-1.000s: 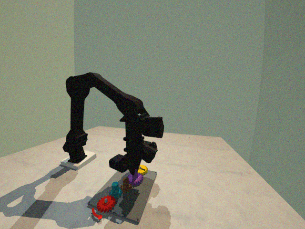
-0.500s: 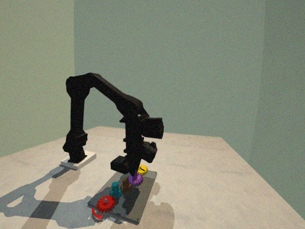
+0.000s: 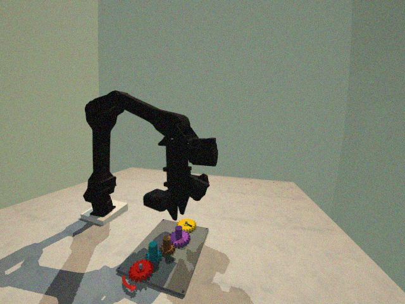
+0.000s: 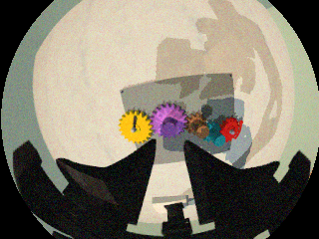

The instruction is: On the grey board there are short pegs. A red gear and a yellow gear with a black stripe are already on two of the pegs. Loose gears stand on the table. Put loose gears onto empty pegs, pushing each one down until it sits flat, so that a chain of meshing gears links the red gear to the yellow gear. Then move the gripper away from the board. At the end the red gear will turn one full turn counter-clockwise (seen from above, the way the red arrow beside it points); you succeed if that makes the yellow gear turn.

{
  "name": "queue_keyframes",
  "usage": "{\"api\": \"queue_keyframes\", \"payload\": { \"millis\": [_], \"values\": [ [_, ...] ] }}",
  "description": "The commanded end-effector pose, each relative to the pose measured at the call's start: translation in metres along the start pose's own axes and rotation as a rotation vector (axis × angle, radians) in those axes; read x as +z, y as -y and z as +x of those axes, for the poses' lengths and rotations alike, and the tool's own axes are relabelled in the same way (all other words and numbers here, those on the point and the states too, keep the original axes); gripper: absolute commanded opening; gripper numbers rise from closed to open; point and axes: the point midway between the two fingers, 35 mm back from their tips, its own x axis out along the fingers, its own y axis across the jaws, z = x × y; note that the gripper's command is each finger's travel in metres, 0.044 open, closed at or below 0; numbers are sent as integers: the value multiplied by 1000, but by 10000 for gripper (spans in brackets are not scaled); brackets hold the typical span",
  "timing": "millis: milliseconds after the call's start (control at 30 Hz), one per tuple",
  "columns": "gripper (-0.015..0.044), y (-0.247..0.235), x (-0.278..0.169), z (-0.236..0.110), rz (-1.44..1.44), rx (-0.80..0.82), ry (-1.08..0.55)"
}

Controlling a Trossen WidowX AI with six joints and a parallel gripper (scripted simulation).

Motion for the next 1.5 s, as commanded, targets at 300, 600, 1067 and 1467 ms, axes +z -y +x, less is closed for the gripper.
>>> {"api": "queue_keyframes", "payload": {
  "millis": [300,600,1067,1467],
  "values": [
    [429,1,-5,-47,-2,-1,-6],
    [440,1,-5,-47,-2,-1,-6],
    [440,1,-5,-47,-2,-1,-6],
    [440,1,-5,-47,-2,-1,-6]
  ]
}}
